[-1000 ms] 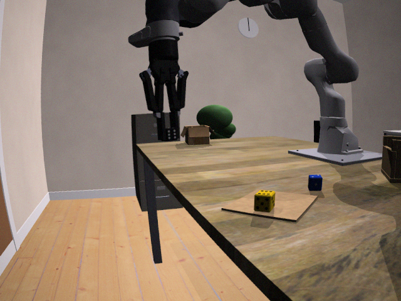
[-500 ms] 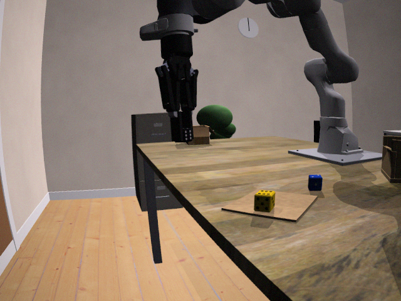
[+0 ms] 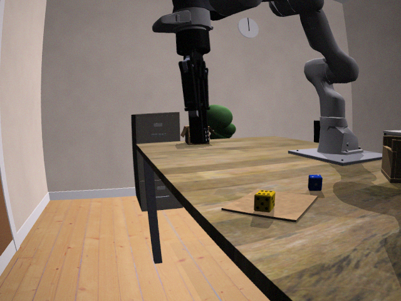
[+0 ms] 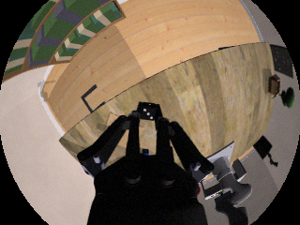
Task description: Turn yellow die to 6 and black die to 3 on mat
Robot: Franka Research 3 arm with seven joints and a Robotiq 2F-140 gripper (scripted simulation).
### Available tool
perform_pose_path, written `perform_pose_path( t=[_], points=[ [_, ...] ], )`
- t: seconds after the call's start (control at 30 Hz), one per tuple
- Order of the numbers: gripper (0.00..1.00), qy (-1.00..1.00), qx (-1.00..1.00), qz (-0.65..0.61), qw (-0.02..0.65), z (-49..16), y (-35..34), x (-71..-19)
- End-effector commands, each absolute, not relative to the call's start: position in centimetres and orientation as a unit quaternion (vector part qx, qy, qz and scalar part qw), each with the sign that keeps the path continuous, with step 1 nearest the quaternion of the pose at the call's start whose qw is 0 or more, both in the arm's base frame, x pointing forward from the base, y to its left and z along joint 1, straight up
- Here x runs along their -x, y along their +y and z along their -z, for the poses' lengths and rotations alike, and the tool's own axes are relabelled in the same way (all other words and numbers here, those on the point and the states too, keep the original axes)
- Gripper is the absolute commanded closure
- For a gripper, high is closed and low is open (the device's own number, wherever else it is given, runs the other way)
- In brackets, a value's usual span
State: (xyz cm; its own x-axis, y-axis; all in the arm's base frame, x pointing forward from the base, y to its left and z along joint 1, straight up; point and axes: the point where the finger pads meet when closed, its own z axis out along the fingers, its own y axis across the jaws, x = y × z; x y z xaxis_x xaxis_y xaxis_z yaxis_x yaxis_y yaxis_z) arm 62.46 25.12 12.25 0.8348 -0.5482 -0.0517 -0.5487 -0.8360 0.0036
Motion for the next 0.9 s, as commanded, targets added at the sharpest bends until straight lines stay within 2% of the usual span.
perform_pose_path(
  t=[0.0,0.87],
  points=[
    [0.76,0.202,0.979,-0.019,0.010,-12.4,26.1,-62.0],
    [0.76,-0.048,0.999,-0.012,0.007,-12.5,32.7,-56.7]
  ],
)
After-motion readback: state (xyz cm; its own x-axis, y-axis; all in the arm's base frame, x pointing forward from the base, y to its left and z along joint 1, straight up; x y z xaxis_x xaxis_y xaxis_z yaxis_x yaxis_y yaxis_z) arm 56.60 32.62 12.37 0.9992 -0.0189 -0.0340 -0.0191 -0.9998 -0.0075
